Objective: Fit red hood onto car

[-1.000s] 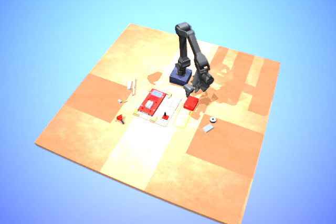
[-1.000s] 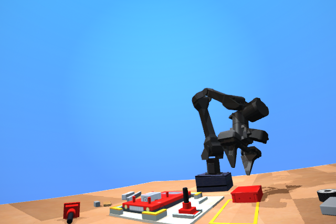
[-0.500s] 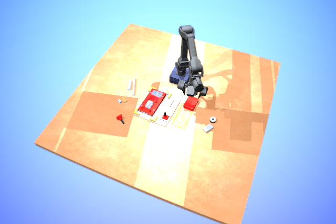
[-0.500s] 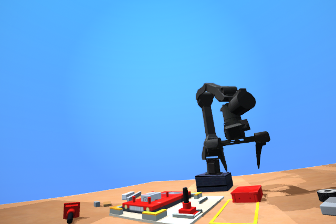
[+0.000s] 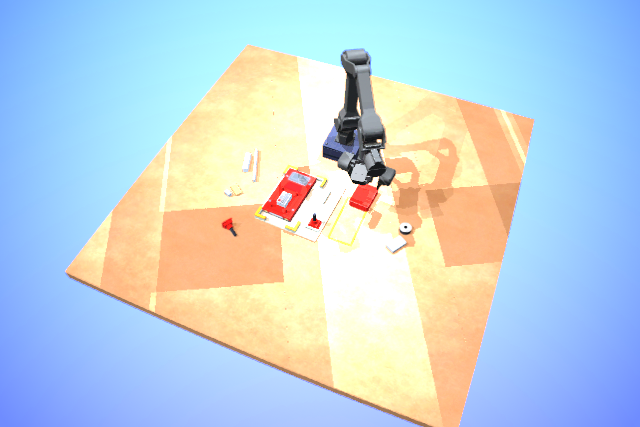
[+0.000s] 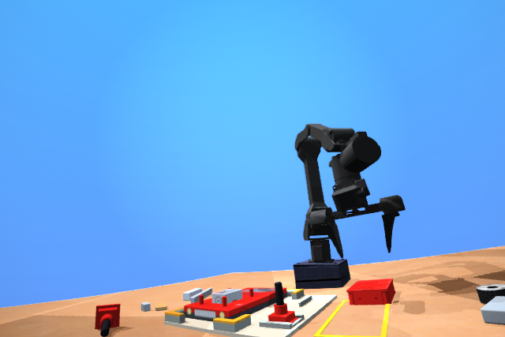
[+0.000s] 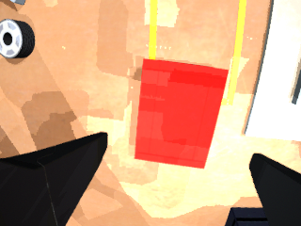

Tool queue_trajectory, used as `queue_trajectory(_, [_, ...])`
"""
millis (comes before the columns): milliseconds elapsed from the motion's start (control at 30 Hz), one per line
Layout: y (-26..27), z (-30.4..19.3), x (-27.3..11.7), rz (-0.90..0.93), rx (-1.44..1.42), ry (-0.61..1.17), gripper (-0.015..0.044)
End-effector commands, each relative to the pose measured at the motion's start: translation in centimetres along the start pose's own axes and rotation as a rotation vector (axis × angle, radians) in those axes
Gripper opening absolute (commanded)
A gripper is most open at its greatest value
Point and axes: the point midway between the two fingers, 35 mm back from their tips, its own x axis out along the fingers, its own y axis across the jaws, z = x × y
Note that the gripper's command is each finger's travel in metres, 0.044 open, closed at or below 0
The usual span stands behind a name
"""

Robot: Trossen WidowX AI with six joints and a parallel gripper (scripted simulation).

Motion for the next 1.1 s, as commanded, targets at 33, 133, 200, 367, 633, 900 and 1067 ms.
queue_trajectory(33, [0.1, 0.0, 0.4, 0.003, 0.005, 0.001, 0.044])
queue_trajectory(133, [0.1, 0.0, 0.6, 0.003, 0.005, 0.001, 0.044])
queue_trajectory(200, [0.1, 0.0, 0.8, 0.003, 0.005, 0.001, 0.044])
queue_trajectory(367, [0.1, 0.1, 1.2, 0.003, 0.005, 0.001, 0.044])
queue_trajectory(633, [0.1, 0.1, 1.9, 0.003, 0.005, 0.001, 0.044])
queue_trajectory(900, [0.1, 0.1, 2.5, 0.003, 0.005, 0.001, 0.044])
queue_trajectory(1067, [0.1, 0.1, 2.9, 0.003, 0.005, 0.001, 0.044])
